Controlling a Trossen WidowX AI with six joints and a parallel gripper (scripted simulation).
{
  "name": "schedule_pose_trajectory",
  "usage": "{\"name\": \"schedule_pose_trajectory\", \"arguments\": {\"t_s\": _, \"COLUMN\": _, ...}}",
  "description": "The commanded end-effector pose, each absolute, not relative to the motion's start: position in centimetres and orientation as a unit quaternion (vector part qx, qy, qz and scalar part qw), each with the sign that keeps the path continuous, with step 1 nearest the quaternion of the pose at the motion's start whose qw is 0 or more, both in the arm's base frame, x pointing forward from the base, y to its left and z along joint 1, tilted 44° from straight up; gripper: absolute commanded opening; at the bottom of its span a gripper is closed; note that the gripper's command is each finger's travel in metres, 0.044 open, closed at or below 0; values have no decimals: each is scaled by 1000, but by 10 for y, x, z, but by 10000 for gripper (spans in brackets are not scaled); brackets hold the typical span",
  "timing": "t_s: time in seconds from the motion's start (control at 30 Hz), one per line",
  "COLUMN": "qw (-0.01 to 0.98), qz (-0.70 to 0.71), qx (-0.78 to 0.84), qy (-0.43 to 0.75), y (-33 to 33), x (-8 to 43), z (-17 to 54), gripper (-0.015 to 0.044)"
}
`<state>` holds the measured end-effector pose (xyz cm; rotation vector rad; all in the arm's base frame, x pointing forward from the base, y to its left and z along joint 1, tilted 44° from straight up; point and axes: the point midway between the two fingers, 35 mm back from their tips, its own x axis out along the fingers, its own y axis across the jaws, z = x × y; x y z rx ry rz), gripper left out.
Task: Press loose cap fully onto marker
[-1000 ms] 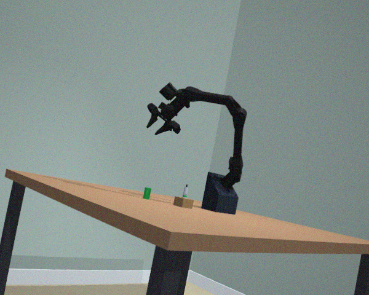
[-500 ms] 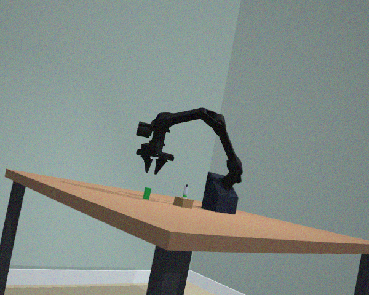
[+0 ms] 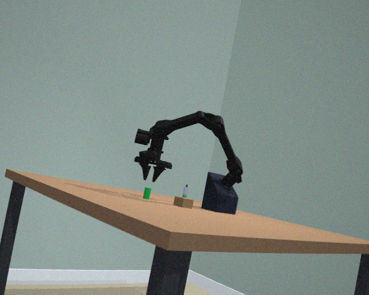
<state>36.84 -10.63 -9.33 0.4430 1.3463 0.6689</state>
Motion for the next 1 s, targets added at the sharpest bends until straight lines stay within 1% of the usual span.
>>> {"name": "schedule_pose_trajectory", "arguments": {"t_s": 0.0, "qw": 704, "qz": 303, "qx": 207, "qy": 609, "y": -97, "x": 366, "z": -105, "gripper": 248}}
{"name": "schedule_pose_trajectory", "arguments": {"t_s": 0.97, "qw": 704, "qz": 304, "qx": 207, "qy": 608, "y": -71, "x": 369, "z": -133, "gripper": 248}}
